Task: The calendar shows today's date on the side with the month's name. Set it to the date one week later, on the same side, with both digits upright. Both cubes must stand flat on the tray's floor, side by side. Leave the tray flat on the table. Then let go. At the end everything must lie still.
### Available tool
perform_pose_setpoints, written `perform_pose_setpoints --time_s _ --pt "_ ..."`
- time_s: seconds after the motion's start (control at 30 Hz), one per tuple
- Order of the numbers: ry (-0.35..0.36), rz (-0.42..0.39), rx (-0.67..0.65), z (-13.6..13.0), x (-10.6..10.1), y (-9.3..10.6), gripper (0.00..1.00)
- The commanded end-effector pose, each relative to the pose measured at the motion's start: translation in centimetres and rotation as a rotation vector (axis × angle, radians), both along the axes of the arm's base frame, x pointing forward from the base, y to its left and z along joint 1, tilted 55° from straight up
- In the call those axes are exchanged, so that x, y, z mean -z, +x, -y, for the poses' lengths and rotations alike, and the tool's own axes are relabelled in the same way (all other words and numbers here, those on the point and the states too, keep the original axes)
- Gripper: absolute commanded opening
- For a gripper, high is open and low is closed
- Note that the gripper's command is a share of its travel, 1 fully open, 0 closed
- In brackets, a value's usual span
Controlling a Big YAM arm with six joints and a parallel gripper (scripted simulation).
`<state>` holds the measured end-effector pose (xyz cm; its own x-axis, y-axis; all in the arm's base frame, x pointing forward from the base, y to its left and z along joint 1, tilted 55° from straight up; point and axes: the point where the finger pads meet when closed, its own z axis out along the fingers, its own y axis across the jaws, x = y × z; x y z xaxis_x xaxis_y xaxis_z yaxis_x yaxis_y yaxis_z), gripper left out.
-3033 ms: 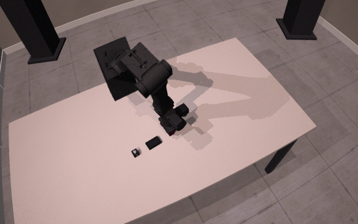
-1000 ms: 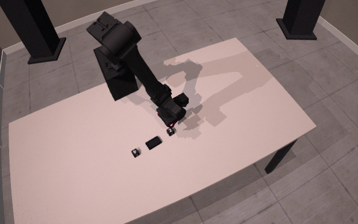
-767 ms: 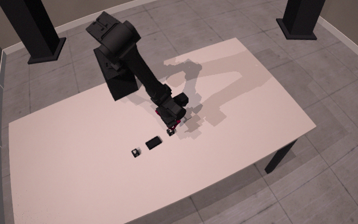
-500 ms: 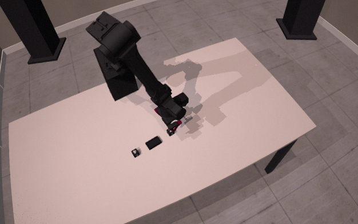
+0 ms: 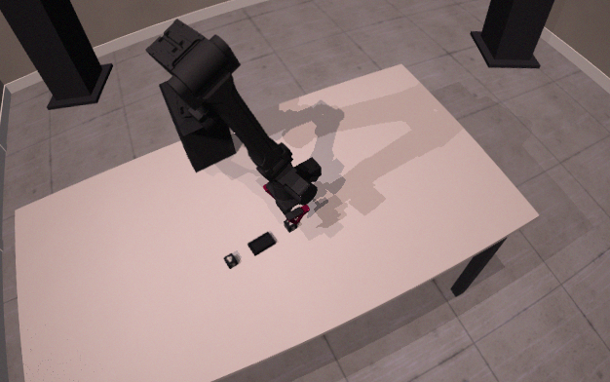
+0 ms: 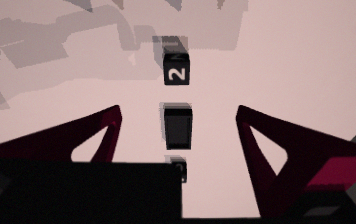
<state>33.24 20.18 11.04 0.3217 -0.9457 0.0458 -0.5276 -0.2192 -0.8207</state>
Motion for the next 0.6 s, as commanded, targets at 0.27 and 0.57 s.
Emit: perform_pose_setpoints --time_s 0.27,0.57 --pt "0.2 -0.088 0.163 1.5 0.3 1.2 1.0" --pt "0.431 -0.165 0.339 3.1 0.3 2.3 1.0"
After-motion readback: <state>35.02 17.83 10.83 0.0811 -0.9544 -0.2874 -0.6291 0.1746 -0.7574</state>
